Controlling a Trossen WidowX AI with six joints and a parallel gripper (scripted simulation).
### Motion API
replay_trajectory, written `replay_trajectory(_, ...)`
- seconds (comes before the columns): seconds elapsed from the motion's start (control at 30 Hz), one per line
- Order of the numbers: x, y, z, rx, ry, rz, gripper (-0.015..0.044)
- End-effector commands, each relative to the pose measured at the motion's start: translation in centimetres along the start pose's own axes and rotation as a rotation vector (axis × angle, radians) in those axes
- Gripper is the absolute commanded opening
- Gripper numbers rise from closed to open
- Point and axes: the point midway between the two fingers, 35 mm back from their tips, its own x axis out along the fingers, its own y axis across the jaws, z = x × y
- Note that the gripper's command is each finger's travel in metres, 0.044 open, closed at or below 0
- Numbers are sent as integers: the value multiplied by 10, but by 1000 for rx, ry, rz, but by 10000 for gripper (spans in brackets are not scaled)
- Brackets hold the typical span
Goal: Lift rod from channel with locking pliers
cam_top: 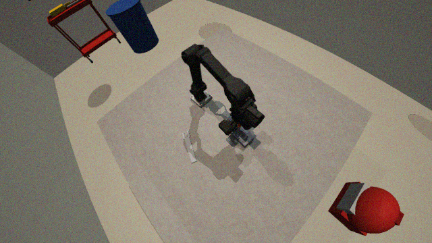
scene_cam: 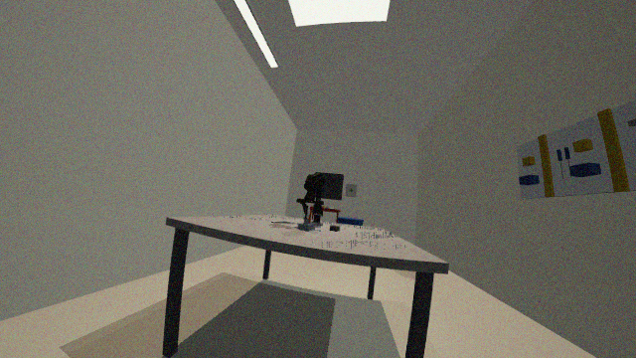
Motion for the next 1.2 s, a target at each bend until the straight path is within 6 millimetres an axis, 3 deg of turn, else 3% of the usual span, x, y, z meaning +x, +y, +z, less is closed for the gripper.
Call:
replay_trajectory(0.0,0,-2,0,-1,-1,-5,270)
replay_trajectory(1.17,0,-6,0,-1,-1,-5,226)
